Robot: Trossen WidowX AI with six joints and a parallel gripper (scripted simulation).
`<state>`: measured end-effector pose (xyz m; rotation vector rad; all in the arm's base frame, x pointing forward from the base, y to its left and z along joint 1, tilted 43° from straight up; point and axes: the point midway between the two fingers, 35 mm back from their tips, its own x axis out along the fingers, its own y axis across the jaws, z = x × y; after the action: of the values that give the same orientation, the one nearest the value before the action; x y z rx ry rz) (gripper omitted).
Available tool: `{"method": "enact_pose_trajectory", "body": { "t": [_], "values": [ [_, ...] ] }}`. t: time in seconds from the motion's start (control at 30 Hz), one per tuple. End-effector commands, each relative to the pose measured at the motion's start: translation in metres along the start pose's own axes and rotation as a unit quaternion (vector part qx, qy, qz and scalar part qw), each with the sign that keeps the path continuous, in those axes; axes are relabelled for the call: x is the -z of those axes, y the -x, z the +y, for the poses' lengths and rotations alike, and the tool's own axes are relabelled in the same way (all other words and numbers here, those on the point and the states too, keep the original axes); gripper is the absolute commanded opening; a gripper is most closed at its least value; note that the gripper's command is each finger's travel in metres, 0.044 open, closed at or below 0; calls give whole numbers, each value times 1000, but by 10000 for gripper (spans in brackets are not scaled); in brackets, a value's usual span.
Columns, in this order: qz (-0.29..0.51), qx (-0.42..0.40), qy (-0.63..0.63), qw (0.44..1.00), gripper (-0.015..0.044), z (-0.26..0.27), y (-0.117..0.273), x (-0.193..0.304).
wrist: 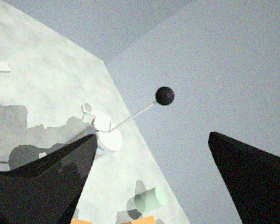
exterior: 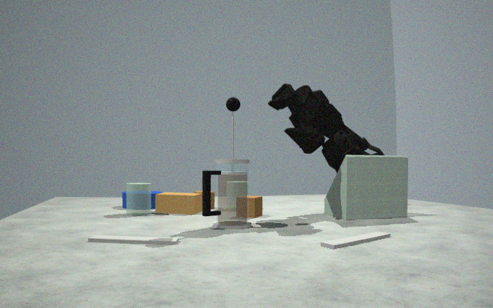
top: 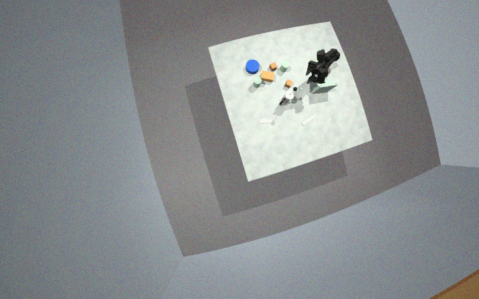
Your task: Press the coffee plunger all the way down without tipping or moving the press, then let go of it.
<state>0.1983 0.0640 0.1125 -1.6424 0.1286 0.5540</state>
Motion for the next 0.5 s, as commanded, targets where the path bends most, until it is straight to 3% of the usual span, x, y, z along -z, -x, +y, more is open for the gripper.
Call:
{"method": "enact_pose_trajectory", "body": {
  "t": [0.0, 0.47],
  "values": [
    [1, -2, -4, 1000, 426, -1, 0, 0],
    [126, -75, -267, 952, 440, -54, -26, -4]
  ]
}}
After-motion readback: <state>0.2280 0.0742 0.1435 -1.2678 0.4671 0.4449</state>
